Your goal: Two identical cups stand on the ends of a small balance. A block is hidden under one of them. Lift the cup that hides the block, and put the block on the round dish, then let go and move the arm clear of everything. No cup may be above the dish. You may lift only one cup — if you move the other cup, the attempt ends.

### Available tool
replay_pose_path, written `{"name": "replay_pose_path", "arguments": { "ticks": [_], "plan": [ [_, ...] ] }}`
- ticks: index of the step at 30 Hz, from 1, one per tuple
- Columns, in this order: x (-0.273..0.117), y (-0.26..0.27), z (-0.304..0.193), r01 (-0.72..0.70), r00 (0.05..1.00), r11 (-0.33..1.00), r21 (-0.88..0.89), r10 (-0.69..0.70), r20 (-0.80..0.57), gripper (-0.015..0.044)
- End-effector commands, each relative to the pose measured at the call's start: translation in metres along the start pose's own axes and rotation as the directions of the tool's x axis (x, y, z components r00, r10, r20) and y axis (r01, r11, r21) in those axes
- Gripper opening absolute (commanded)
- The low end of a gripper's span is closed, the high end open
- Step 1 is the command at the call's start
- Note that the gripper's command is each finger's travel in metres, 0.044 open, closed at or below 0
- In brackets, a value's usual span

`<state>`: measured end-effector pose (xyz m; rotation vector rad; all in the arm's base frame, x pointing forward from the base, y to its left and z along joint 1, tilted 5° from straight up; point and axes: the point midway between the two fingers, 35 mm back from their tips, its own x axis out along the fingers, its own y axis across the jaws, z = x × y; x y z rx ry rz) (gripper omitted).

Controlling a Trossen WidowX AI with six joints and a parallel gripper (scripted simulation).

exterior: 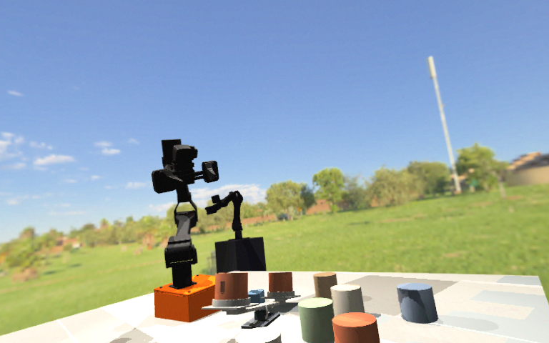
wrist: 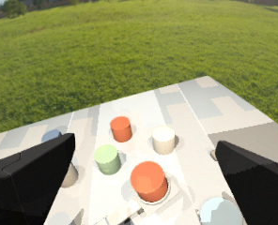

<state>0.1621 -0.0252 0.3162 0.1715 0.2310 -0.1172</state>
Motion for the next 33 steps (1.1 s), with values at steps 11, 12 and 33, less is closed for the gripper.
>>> {"name": "replay_pose_path", "arguments": {
  "ticks": [11,12,33],
  "plan": [
    [0.028,0.015,-0.07,-0.212,0.94,0.955,-0.205,0.142,-0.311,0.044],
    [0.028,0.016,-0.075,-0.231,0.931,0.948,-0.218,0.151,-0.332,0.044],
    [0.034,0.033,-0.124,-0.417,0.799,0.874,-0.249,0.223,-0.559,0.044]
  ]
}}
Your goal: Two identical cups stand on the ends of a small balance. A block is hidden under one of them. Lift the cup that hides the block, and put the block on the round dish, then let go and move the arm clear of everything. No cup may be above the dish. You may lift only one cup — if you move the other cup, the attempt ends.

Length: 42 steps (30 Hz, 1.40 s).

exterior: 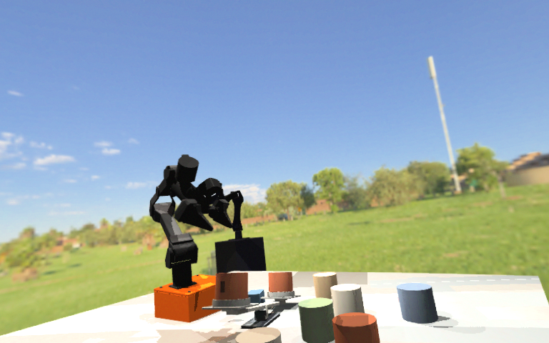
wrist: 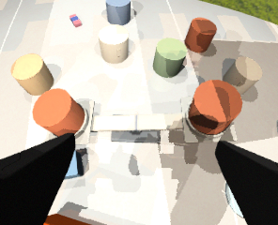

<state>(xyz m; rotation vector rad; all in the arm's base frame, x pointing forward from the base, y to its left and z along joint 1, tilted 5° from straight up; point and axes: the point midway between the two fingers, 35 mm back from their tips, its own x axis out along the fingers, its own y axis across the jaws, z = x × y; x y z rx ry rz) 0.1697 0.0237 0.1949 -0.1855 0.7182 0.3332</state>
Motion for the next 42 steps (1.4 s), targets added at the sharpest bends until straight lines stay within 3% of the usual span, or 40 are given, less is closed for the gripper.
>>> {"name": "replay_pose_path", "arguments": {
  "ticks": [1,10,19,31,42],
  "plan": [
    [0.005,0.002,0.003,-0.022,0.999,0.996,0.083,0.025,-0.038,0.044],
    [0.022,0.008,0.013,-0.03,0.984,0.936,0.352,0.089,-0.152,0.044],
    [0.044,0.021,0.022,0.05,0.952,0.815,0.578,0.135,-0.273,0.044],
    [0.079,0.048,0.03,0.275,0.885,0.589,0.76,0.154,-0.44,0.044],
    [0.118,0.086,0.028,0.525,0.805,0.325,0.786,0.108,-0.583,0.044]
  ]
}}
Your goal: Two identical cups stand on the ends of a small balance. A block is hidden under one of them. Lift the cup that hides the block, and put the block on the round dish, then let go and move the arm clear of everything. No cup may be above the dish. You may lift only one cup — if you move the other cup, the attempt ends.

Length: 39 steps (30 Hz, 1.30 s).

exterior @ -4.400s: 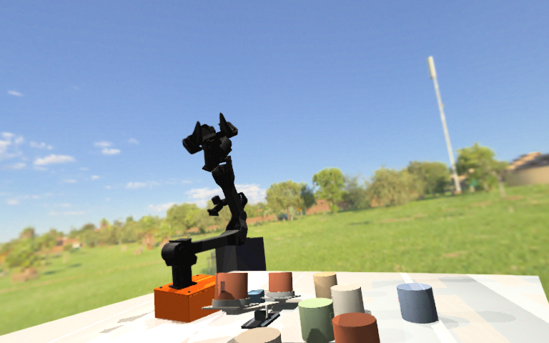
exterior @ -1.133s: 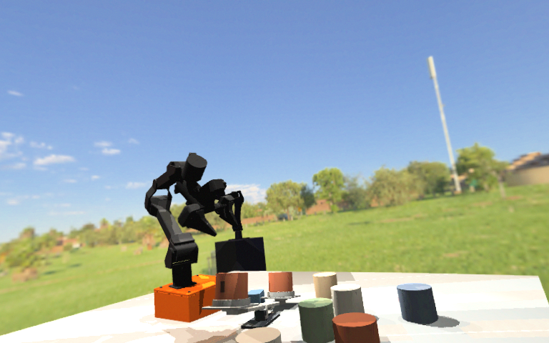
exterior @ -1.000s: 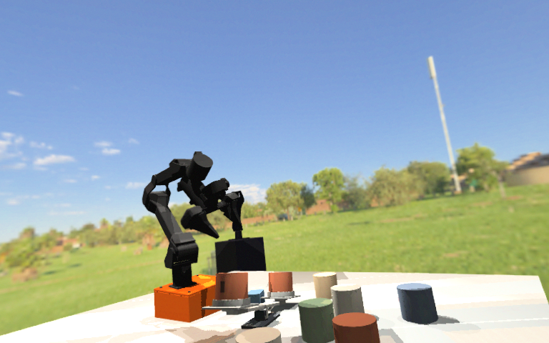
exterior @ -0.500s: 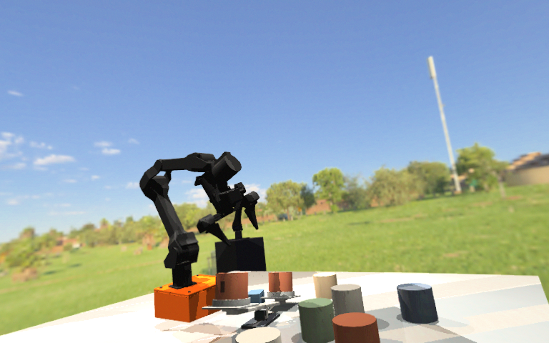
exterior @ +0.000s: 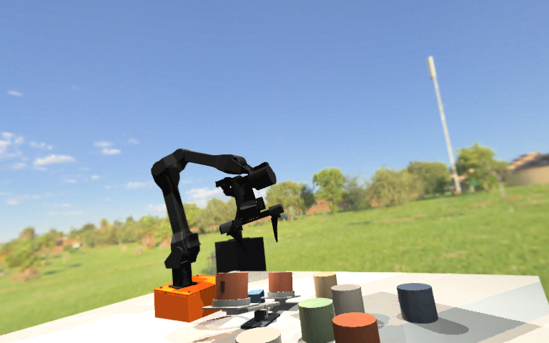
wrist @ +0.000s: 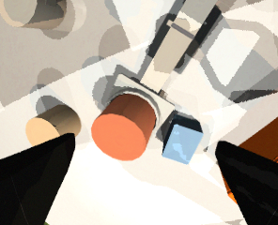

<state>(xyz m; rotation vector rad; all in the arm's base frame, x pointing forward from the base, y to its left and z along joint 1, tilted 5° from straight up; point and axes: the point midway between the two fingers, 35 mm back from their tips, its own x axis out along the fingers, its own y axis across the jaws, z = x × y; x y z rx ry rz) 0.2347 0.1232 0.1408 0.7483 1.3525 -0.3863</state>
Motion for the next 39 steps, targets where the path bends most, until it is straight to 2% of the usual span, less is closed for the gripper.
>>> {"name": "replay_pose_path", "arguments": {
  "ticks": [1,12,21,39],
  "plan": [
    [0.016,0.015,-0.011,0.066,0.998,0.989,0.136,-0.067,0.003,0.044],
    [0.059,0.038,-0.047,0.18,0.975,0.89,0.419,-0.218,0.043,0.044],
    [0.061,0.038,-0.047,0.181,0.974,0.888,0.423,-0.22,0.044,0.044],
    [0.092,0.032,-0.046,0.181,0.974,0.888,0.423,-0.22,0.044,0.044]
  ]
}}
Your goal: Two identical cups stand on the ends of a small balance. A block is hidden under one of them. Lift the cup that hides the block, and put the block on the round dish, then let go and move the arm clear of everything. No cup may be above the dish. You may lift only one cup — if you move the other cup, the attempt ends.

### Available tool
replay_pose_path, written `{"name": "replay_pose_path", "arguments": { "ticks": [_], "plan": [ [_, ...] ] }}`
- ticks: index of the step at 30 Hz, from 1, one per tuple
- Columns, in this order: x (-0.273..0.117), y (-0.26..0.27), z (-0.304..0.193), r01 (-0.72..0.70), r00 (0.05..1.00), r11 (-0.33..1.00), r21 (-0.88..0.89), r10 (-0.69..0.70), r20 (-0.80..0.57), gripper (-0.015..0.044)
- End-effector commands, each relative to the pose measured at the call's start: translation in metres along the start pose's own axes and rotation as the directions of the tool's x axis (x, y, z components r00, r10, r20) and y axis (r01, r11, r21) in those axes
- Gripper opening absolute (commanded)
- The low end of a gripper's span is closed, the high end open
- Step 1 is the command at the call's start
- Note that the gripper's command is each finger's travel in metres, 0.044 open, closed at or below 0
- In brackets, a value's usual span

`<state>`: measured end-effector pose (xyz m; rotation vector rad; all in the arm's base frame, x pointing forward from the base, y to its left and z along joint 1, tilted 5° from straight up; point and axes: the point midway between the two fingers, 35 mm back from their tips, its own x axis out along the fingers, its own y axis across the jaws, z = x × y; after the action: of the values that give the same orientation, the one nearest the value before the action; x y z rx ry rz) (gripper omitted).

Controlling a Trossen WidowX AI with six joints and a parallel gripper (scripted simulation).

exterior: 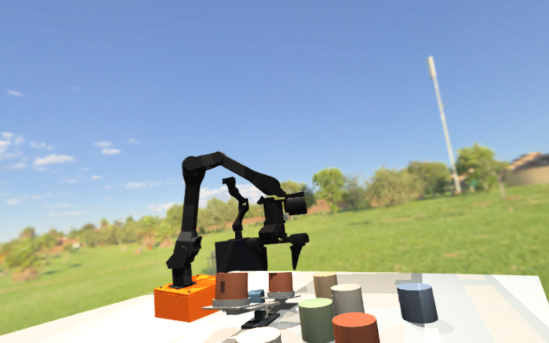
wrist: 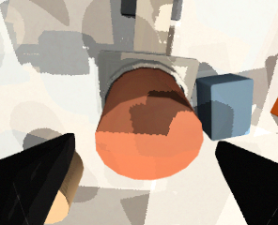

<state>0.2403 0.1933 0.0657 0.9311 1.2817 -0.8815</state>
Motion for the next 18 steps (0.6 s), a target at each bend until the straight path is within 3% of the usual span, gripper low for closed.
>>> {"name": "replay_pose_path", "arguments": {
  "ticks": [1,18],
  "plan": [
    [0.008,0.0,0.001,0.002,1.0,1.0,0.004,-0.002,0.004,0.044],
    [0.036,-0.001,0.001,0.002,1.0,1.0,0.004,-0.002,0.005,0.044]
  ]
}}
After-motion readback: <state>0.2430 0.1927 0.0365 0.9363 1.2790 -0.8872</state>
